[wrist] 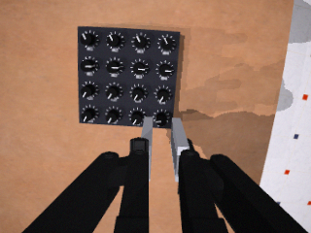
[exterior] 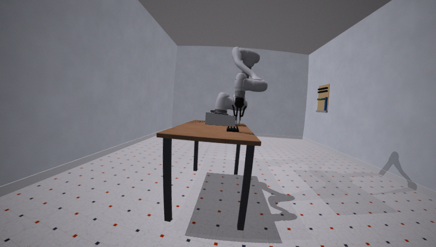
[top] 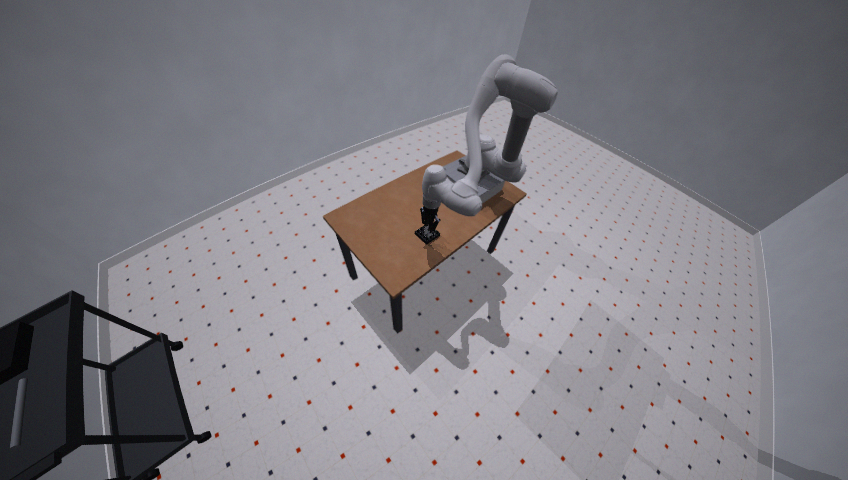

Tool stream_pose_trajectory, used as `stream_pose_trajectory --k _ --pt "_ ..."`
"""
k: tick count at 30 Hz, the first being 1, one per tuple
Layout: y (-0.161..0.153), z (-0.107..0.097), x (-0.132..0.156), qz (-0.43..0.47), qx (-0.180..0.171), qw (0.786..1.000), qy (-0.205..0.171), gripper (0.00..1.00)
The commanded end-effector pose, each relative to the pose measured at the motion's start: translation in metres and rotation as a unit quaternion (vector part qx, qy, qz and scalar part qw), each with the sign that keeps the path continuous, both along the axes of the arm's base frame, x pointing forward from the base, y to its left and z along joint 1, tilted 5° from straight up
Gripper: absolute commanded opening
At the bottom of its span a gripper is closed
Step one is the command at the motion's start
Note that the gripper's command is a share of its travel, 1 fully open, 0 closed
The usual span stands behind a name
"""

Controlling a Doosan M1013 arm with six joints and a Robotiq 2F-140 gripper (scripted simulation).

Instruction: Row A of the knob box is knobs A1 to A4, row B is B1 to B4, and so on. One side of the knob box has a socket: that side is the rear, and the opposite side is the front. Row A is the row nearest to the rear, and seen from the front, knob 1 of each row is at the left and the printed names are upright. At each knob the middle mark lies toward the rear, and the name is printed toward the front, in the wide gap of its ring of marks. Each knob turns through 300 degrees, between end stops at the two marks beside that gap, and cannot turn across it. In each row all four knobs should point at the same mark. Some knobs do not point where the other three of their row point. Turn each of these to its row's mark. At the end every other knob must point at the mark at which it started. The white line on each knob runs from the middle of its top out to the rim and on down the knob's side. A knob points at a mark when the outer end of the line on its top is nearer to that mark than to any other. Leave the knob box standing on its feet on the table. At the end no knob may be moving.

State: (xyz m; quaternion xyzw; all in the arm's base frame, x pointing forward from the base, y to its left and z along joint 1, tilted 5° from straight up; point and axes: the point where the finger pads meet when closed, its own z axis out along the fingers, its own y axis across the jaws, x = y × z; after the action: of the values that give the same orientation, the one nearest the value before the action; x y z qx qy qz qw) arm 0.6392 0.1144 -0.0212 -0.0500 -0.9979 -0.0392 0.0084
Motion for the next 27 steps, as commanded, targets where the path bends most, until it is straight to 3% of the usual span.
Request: stream_pose_trajectory --k 1,9,11,18,26,27 --pt "0.0000 0.0003 0.0000 -0.013 0.000 1.000 0.001 0.12" --pt "-0.0002 0.0025 0.0001 -0.171 -0.002 0.985 0.013 0.12" --pt "-0.0002 0.0025 0.0001 -0.171 -0.002 0.985 0.013 0.12" --pt "-0.0004 0.0049 0.0001 -0.336 -0.004 0.942 0.027 0.12" --pt "-0.0006 0.0074 0.0002 -0.494 -0.006 0.869 0.039 0.12" --pt "-0.0006 0.0074 0.0002 -0.494 -0.006 0.869 0.039 0.12"
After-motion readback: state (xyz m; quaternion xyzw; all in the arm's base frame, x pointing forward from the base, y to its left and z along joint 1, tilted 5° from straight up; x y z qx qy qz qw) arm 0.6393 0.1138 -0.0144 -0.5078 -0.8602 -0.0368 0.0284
